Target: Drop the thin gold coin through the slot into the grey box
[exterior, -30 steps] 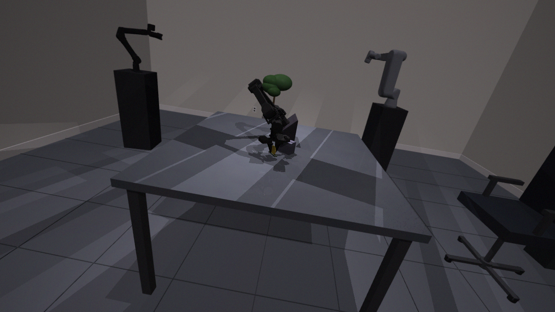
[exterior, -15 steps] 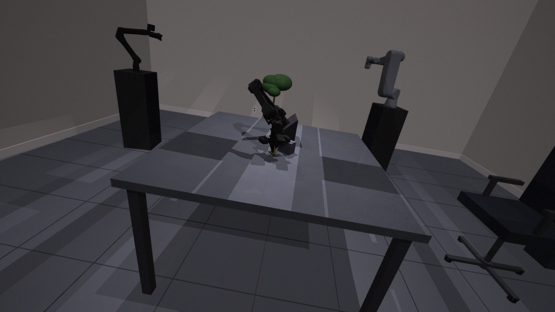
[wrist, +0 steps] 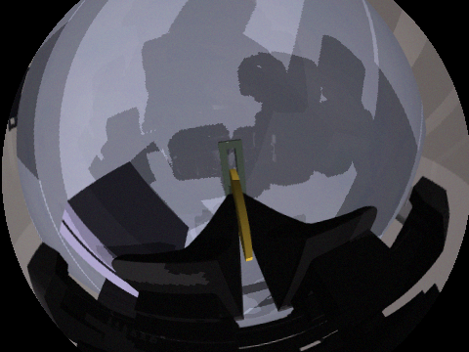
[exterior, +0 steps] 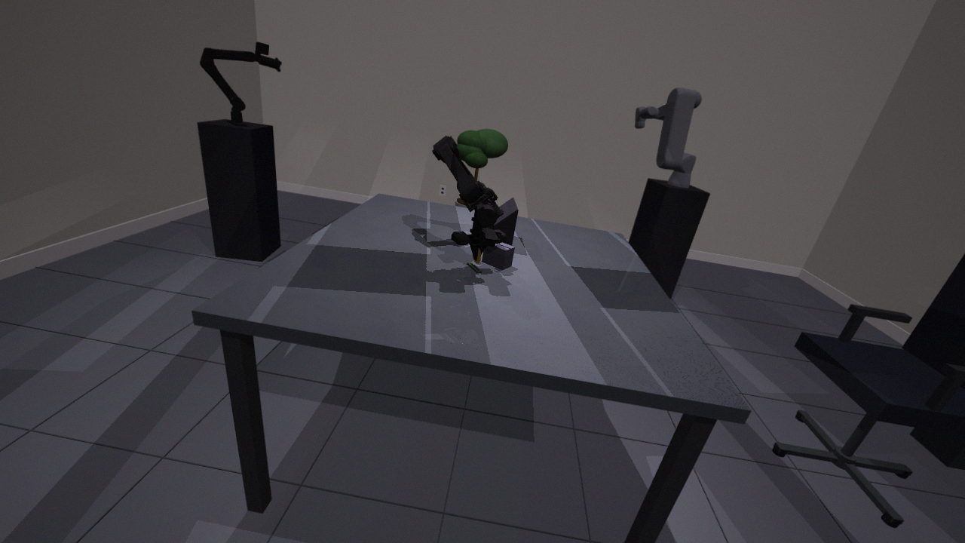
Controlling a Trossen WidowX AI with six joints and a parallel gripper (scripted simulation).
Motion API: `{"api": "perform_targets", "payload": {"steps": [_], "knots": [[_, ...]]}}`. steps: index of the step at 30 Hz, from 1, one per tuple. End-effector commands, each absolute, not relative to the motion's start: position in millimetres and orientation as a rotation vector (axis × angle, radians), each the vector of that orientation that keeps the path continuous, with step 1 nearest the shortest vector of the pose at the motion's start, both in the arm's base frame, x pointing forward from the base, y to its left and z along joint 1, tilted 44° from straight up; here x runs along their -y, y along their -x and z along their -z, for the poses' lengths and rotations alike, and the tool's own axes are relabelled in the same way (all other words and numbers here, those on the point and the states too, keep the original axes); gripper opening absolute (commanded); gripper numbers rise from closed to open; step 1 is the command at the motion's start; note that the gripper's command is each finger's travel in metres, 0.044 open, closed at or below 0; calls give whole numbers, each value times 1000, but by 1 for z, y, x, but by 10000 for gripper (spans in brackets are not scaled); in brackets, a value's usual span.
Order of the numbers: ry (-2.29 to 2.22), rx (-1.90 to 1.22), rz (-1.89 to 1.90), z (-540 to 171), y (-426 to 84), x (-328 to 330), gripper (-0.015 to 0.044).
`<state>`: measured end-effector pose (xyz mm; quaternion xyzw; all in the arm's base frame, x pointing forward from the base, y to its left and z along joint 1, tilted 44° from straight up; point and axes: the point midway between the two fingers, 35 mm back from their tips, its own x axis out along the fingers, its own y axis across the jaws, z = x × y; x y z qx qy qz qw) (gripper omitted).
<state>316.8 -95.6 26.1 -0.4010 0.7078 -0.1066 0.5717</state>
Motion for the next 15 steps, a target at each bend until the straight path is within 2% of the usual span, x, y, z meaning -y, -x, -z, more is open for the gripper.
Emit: {"api": "perform_targets", "payload": {"steps": [1, 15], "knots": [[930, -1644, 252, -37, -321, 87, 0], [930, -1645, 252, -63, -321, 62, 0]]}}
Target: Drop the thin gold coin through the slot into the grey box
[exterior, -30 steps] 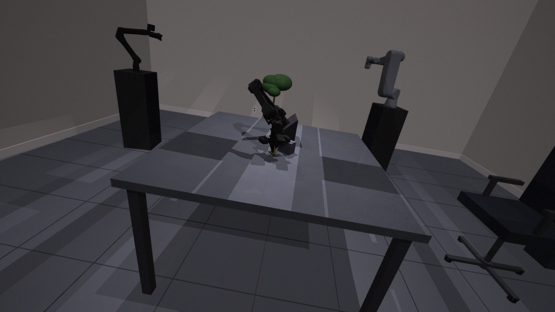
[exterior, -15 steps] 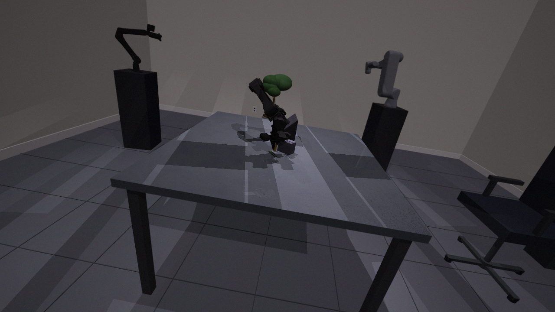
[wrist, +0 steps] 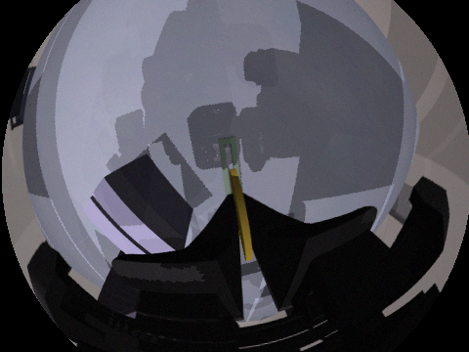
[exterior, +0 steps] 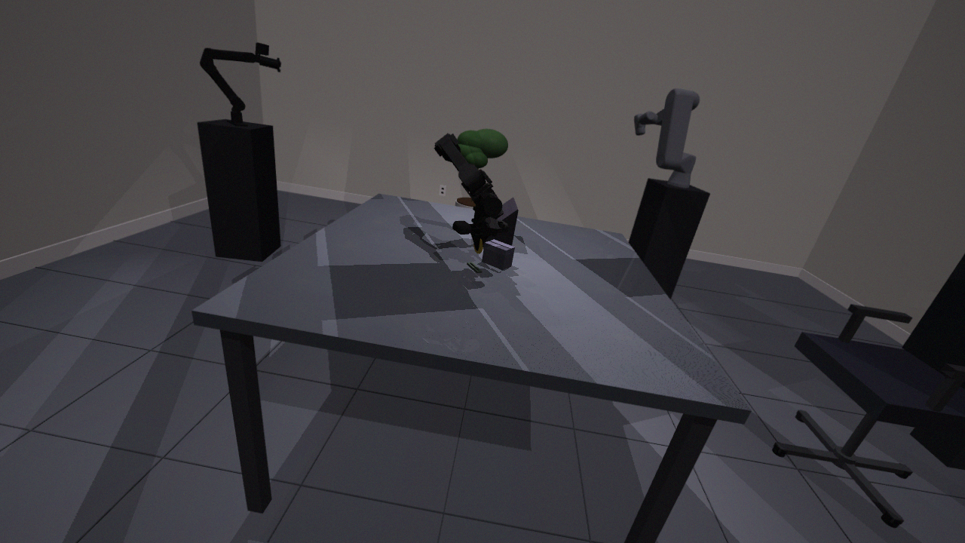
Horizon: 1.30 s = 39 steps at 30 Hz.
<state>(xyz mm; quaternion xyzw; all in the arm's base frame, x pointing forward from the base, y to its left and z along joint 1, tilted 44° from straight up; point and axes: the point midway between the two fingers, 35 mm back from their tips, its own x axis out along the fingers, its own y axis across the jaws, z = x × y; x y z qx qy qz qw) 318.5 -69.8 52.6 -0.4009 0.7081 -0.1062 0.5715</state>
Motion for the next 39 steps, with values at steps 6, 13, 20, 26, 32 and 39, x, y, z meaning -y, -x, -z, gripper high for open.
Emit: {"api": "perform_targets", "payload": {"steps": [6, 13, 20, 26, 32, 39], "knots": [[931, -1645, 253, -74, -320, 52, 0], [932, -1645, 254, -81, -318, 46, 0], [1072, -1690, 101, -81, -321, 46, 0], [1223, -1727, -74, -81, -323, 46, 0], [1259, -1735, -118, -81, -323, 45, 0], [1258, -1734, -121, -76, -319, 39, 0]]}}
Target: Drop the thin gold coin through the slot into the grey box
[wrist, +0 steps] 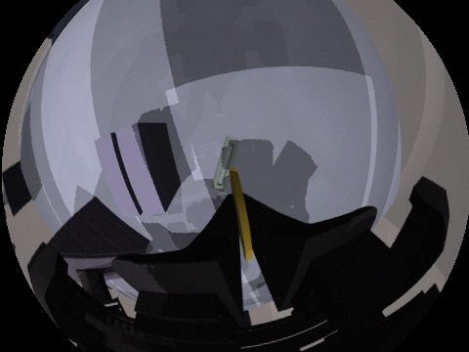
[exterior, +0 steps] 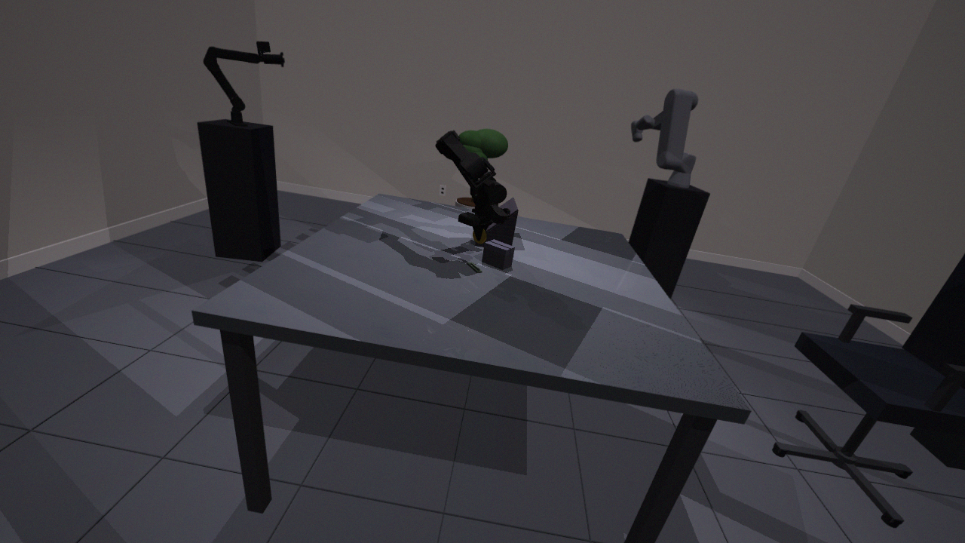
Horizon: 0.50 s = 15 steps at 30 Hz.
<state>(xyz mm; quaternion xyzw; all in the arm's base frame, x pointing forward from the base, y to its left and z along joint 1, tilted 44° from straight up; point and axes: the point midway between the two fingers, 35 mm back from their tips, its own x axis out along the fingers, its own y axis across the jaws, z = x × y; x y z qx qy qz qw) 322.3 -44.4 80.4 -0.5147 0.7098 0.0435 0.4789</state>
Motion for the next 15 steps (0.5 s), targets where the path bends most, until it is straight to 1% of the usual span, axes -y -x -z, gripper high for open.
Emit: {"api": "perform_targets", "payload": {"steps": [1, 15], "knots": [[1258, -1733, -121, -75, -318, 37, 0], [1254, -1732, -128, -54, -299, 14, 0]]}}
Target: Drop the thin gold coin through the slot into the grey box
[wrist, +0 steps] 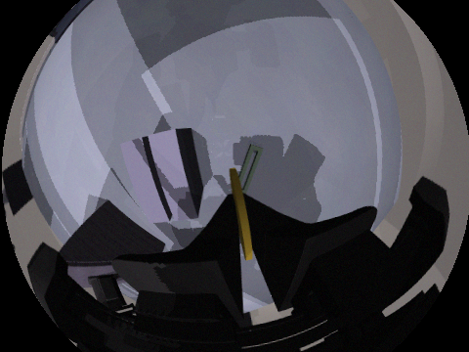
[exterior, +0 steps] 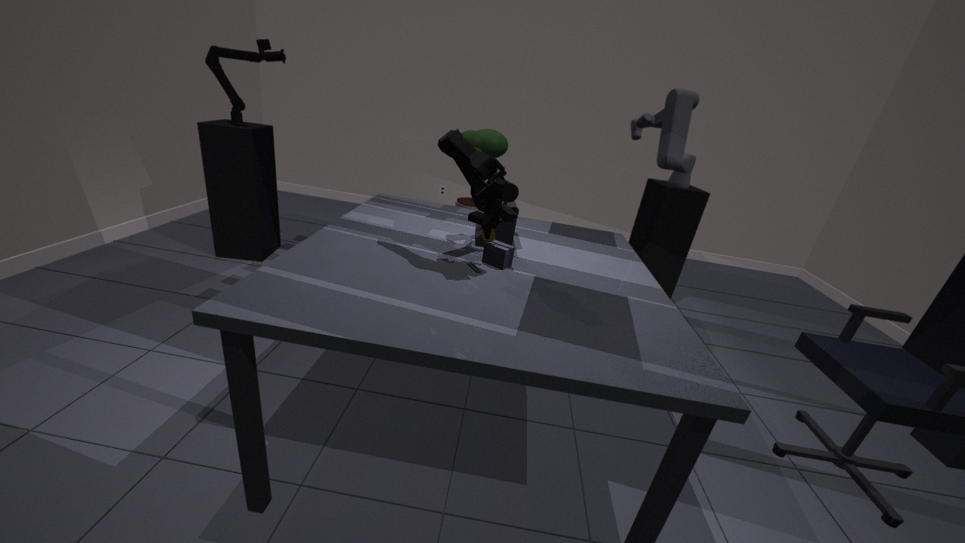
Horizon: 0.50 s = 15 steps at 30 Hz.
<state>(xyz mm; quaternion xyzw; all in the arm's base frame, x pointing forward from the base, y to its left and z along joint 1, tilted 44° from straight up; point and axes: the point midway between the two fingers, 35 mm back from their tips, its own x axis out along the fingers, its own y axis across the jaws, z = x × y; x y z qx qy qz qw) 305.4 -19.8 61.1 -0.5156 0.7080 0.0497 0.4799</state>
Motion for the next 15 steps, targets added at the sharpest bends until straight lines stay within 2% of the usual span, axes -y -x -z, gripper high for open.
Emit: {"api": "perform_targets", "payload": {"steps": [1, 15], "knots": [[1254, -1732, -128, -53, -297, 12, 0], [1254, -1734, -128, -34, -273, -7, 0]]}}
